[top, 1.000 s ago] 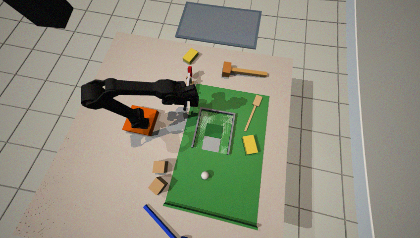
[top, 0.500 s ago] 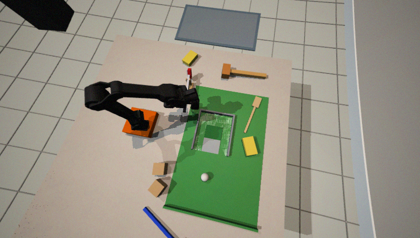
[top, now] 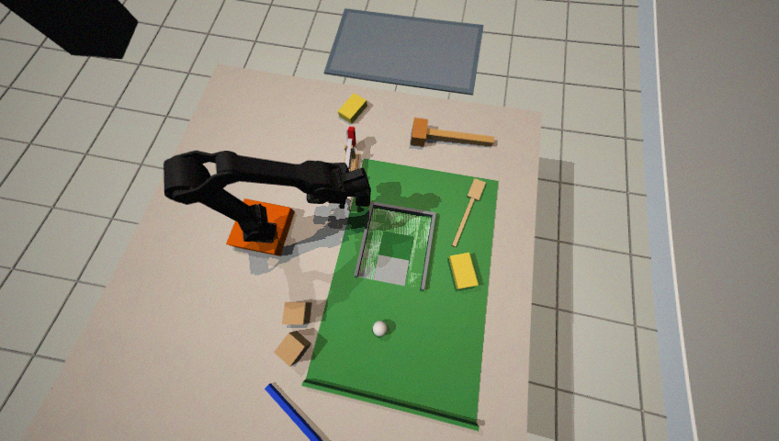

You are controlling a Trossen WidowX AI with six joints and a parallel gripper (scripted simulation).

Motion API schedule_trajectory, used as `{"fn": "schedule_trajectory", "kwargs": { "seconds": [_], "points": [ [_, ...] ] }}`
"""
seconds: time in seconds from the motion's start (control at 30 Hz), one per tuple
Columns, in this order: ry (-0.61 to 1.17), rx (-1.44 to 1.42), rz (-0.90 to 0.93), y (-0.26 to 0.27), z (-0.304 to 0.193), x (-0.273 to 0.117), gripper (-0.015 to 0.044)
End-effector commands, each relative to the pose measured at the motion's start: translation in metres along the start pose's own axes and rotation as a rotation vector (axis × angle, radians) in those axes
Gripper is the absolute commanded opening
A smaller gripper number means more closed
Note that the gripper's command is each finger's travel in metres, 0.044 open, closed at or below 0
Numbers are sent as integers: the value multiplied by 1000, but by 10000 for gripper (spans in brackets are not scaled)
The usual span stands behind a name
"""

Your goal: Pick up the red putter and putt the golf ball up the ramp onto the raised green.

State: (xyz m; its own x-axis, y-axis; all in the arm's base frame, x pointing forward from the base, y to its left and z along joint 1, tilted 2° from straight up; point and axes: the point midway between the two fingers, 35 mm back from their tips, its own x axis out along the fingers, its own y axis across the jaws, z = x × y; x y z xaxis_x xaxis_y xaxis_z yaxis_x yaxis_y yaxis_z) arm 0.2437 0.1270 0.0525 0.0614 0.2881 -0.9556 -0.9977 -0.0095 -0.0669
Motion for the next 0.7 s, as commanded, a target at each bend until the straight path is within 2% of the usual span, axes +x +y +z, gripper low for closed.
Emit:
{"fn": "schedule_trajectory", "kwargs": {
  "seconds": [0.0, 0.4, 0.67],
  "points": [
    [6, -2, 9, 3, -4, 8, 440],
    [6, -2, 9, 4, -7, 19, 440],
    [2, 1, 4, 1, -5, 17, 230]
  ]
}}
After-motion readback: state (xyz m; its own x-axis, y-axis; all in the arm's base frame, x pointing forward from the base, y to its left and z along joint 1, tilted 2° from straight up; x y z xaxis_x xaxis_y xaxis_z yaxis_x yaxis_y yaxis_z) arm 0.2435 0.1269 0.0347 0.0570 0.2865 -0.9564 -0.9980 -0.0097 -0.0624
